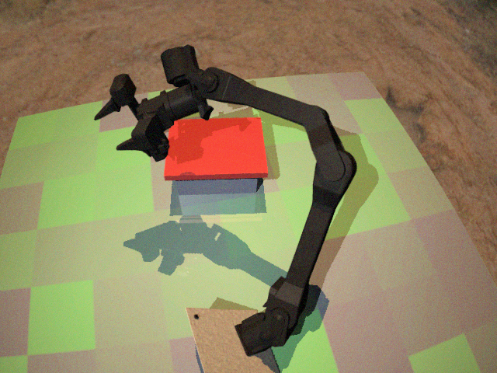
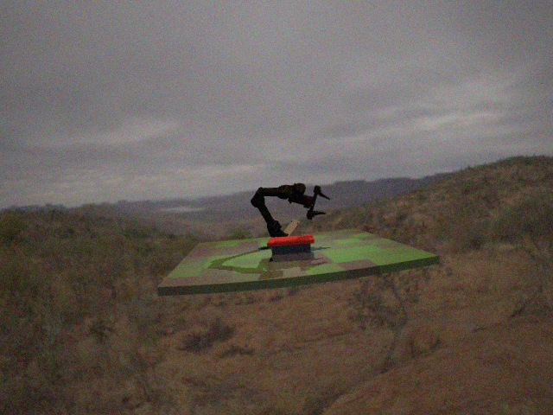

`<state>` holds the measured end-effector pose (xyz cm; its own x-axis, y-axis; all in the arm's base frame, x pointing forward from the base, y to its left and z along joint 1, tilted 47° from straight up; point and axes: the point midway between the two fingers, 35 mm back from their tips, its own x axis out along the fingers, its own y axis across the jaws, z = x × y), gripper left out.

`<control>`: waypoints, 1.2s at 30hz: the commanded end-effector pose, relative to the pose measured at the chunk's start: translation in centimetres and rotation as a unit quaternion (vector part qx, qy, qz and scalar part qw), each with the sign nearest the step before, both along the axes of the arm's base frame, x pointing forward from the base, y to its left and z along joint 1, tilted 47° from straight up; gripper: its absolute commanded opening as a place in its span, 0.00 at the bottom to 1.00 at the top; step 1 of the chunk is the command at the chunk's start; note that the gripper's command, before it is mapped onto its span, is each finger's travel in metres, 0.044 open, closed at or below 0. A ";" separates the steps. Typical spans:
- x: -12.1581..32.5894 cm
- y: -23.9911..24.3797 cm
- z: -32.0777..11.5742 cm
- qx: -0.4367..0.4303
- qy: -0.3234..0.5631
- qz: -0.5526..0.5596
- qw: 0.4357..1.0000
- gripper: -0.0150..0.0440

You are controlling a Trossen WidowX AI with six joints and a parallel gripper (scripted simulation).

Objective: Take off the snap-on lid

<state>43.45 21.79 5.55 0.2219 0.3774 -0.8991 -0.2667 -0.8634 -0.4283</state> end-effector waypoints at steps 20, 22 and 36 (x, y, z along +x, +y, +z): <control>-4.0 -5.3 0.3 0.070 0.029 -0.726 0.684 0.65; -4.2 -5.5 0.4 0.079 0.024 -0.745 0.662 0.65; -6.9 -9.2 2.5 0.296 -0.074 -0.911 0.277 0.65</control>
<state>38.92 15.44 6.08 0.4422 -0.1986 -0.8747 -0.6638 0.5833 -0.4680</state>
